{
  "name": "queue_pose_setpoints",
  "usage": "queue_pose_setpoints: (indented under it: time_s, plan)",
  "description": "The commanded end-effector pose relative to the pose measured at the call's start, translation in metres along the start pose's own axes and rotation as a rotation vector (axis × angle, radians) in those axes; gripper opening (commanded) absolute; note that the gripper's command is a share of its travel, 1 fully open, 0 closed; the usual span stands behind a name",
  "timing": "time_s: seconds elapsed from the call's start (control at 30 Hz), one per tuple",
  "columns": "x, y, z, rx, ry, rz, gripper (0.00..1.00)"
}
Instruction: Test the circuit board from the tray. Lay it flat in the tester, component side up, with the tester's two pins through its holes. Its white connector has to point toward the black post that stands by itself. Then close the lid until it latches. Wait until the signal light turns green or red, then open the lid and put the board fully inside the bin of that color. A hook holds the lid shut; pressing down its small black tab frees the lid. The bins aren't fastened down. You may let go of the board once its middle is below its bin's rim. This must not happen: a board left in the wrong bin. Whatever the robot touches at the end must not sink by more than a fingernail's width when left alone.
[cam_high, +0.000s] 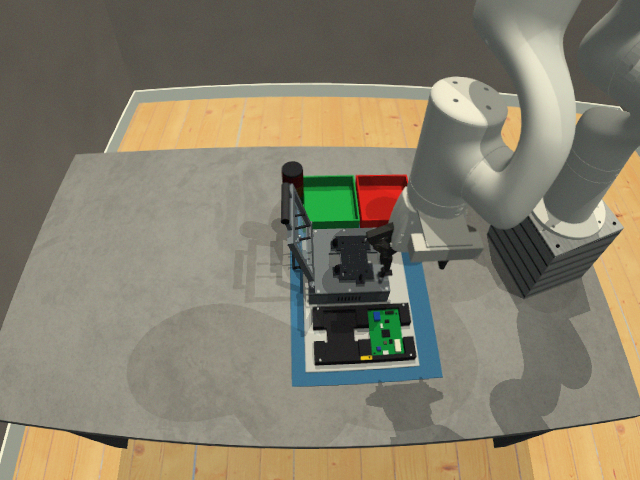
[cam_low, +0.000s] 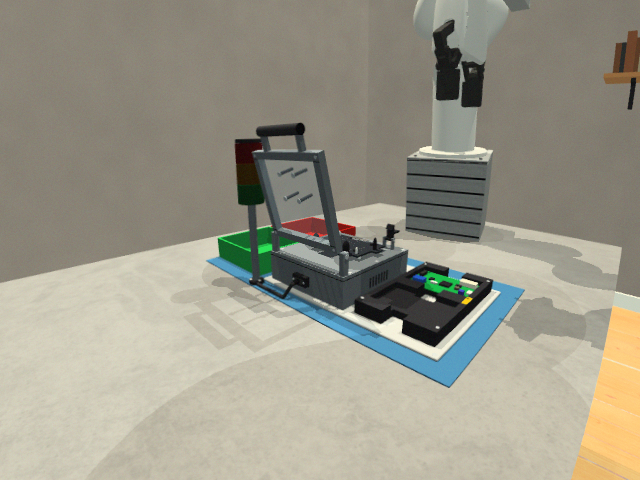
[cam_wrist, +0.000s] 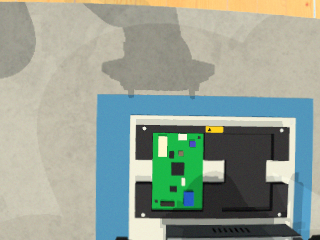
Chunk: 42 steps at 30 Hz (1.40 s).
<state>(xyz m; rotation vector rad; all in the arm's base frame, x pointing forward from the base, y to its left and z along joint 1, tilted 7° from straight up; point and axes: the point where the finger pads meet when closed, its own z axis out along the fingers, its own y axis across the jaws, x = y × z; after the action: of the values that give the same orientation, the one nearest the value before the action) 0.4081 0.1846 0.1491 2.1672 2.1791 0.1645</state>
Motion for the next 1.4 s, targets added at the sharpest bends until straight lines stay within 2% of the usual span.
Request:
queue_pose_setpoints:
  time_s: [0.0,0.27,0.33,0.6,0.83,1.37]
  plan:
    - [0.000,0.001,0.012,-0.001,0.000,0.000,1.00]
    - [0.000,0.001,0.053,-0.001,0.000,0.000,1.00]
    - [0.000,0.001,0.053,-0.001,0.000,0.000,1.00]
    - [0.000,0.001,0.085,-0.001,0.000,0.000,1.00]
    - [0.000,0.001,0.098,-0.002,0.000,0.000,1.00]
    - [0.000,0.001,0.112,-0.002,0.000,0.000,1.00]
